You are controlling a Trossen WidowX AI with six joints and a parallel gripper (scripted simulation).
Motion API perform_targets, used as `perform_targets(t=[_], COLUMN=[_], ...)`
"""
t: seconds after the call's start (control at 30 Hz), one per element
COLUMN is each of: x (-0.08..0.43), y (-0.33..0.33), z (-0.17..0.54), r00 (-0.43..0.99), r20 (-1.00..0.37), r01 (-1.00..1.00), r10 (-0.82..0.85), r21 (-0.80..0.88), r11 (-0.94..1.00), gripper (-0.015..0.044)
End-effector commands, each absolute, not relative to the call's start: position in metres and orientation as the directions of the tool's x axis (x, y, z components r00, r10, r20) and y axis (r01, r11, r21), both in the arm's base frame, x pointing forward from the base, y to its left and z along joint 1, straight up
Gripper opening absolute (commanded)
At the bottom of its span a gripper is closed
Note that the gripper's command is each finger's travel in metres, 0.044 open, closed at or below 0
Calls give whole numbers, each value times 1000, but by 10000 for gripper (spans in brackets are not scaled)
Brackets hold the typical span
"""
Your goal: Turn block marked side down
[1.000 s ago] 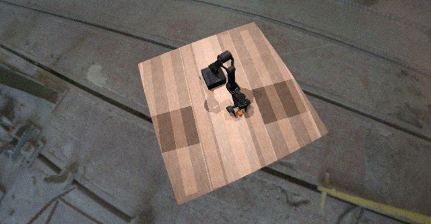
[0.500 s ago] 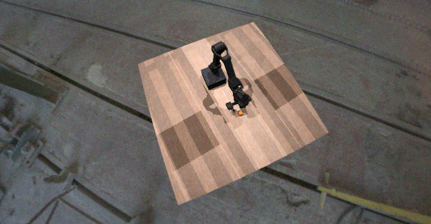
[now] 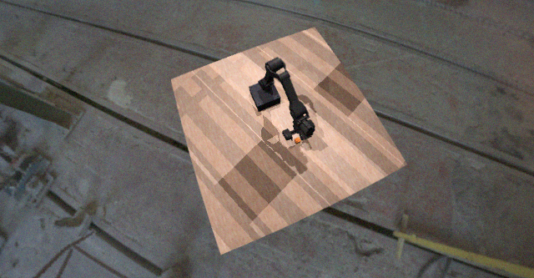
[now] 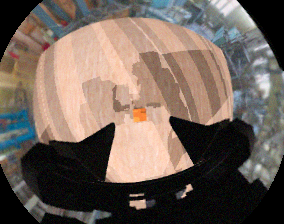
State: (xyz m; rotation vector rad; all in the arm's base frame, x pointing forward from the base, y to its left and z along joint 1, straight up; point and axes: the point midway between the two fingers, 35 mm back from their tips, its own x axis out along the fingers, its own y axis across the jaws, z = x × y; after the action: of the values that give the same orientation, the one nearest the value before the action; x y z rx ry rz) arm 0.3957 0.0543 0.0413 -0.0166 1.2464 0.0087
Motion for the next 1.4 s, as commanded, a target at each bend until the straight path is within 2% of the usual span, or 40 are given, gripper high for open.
perform_targets(t=[0.0,0.23,0.4,0.53,1.37], x=[405,410,410,411,412], y=[55,54,54,54,54], z=[46,55,52,20,-17], r00=[197,32,32,31,31], r20=[-980,-1000,-1000,-1000,-1000], r01=[-19,-15,-15,-15,-15], r10=[1,1,1,1,1], r21=[-3,1,1,1,1], r11=[1000,1000,1000,1000,1000], gripper=[440,440,440,440,440])
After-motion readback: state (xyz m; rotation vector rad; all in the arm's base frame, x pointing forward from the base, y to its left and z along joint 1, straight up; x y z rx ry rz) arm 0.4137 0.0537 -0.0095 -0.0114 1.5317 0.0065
